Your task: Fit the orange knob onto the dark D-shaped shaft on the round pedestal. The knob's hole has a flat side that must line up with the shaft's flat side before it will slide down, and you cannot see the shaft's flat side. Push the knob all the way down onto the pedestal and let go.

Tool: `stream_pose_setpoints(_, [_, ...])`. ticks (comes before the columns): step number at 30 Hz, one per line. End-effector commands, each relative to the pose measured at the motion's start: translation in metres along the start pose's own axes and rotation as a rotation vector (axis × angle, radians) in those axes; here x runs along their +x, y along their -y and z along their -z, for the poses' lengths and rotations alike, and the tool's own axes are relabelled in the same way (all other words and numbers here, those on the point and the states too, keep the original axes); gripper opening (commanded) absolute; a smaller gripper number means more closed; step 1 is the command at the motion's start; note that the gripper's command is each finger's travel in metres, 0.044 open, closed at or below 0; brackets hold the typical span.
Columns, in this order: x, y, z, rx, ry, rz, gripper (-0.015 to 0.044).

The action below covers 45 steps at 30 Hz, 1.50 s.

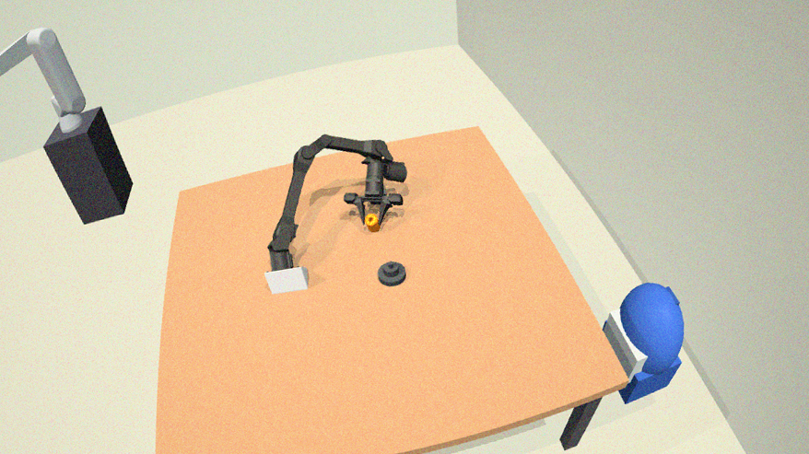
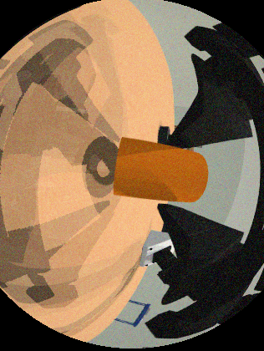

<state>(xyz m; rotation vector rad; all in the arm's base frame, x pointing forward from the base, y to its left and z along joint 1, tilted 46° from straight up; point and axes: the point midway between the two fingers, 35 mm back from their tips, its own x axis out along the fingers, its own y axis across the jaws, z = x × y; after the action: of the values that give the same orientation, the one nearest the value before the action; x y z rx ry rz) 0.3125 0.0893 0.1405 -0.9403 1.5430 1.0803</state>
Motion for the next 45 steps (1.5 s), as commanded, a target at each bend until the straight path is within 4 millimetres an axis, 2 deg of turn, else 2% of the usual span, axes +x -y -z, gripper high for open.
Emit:
stream_pose_setpoints(1, [0.000,0.000,0.000,0.000,0.000,0.000,0.0260])
stream_pose_setpoints(21, [0.000,0.000,0.000,0.000,0.000,0.000,0.0260])
stream_pose_setpoints(28, [0.000,0.000,0.000,0.000,0.000,0.000,0.0440])
stream_pose_setpoints(37, [0.000,0.000,0.001,0.001,0.012,-0.007,0.0440])
stream_pose_setpoints(41, [-0.013,-0.001,0.022,0.009,0.269,-0.096,0.0440])
stream_pose_setpoints(45, [-0.038,-0.001,0.046,0.016,0.604,-0.102,0.0440])
